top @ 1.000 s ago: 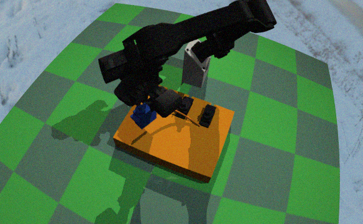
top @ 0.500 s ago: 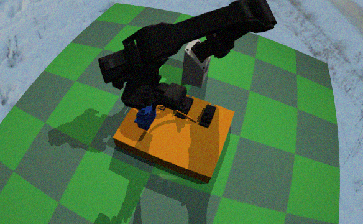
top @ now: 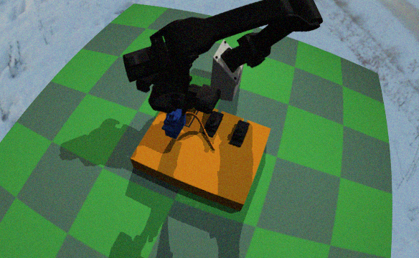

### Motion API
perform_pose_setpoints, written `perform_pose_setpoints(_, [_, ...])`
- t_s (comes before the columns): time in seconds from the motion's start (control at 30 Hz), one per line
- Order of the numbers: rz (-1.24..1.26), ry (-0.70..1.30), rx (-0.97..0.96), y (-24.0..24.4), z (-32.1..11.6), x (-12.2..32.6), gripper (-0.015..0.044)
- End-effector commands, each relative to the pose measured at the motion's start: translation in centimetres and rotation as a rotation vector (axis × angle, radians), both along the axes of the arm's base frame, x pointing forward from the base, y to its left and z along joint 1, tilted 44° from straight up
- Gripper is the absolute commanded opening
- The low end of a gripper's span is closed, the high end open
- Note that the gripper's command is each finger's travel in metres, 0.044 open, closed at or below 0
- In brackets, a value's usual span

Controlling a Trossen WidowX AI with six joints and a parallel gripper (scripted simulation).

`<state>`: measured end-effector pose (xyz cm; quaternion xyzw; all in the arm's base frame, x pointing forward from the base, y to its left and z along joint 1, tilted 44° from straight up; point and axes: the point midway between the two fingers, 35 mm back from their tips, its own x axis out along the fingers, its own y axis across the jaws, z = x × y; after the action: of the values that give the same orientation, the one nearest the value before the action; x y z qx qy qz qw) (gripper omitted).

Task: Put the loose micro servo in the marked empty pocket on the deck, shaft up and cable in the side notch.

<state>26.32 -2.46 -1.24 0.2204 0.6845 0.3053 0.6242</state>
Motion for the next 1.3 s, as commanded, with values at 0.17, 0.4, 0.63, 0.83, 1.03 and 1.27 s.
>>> perform_pose_setpoints(0.17, [-0.001, -0.012, -0.011, -0.9, 0.3, -4.3, 0.0000])
perform_pose_setpoints(0.4, [0.004, -0.015, -0.011, -1.3, 0.3, -7.1, 0.0000])
perform_pose_setpoints(0.63, [0.004, -0.015, -0.011, -1.1, 0.1, -7.1, 0.0000])
perform_pose_setpoints(0.83, [0.004, -0.015, -0.010, -0.5, -0.6, -7.2, 0.0000])
perform_pose_setpoints(1.03, [0.004, -0.015, -0.010, 0.0, -1.2, -7.2, 0.0000])
perform_pose_setpoints(1.27, [0.004, -0.015, -0.010, 0.0, -1.2, -7.2, 0.0000])
